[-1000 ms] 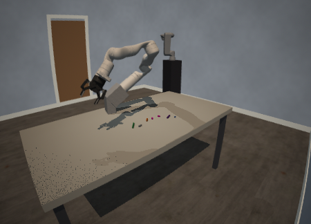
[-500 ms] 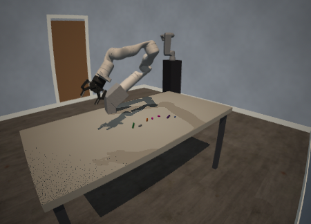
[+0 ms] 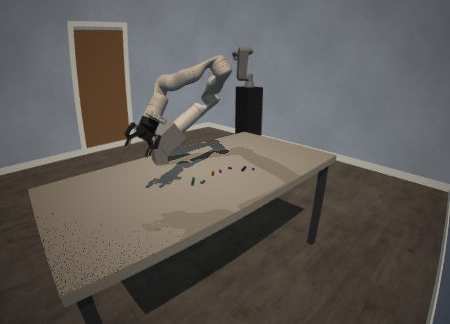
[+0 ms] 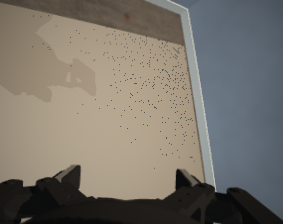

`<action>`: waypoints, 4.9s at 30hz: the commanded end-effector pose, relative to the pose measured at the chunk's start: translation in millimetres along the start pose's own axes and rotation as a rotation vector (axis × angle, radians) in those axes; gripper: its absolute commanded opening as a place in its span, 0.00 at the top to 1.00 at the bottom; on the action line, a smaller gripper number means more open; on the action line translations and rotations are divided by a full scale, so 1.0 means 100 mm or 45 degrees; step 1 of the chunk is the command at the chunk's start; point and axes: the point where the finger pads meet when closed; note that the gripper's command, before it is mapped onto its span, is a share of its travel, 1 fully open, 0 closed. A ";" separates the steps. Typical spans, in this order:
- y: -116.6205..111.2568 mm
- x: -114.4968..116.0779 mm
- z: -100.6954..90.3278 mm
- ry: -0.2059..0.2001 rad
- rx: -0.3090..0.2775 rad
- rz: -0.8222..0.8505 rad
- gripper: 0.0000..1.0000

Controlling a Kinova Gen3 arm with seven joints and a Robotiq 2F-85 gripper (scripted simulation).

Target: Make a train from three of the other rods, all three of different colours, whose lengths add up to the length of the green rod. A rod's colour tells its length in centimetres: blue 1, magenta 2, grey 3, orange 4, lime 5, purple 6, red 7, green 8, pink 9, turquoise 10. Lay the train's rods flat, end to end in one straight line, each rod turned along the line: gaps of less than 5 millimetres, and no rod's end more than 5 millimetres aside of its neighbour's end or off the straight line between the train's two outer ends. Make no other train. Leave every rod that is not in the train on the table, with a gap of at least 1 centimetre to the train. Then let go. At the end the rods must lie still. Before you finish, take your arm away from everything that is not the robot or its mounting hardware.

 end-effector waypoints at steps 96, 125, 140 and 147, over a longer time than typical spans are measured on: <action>1.19 -4.98 -1.38 -0.724 0.273 -1.174 0.00; 1.19 -4.98 -1.38 -0.724 0.273 -1.174 0.00; 1.19 -4.98 -1.38 -0.724 0.273 -1.174 0.00; 1.19 -4.97 -1.38 -0.724 0.273 -1.173 0.00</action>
Point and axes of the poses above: the point where the finger pads meet when closed, its own z axis out along the fingers, its own x axis across the jaws, y = z × x, and after that the axes turned 7 degrees about -z, right-handed
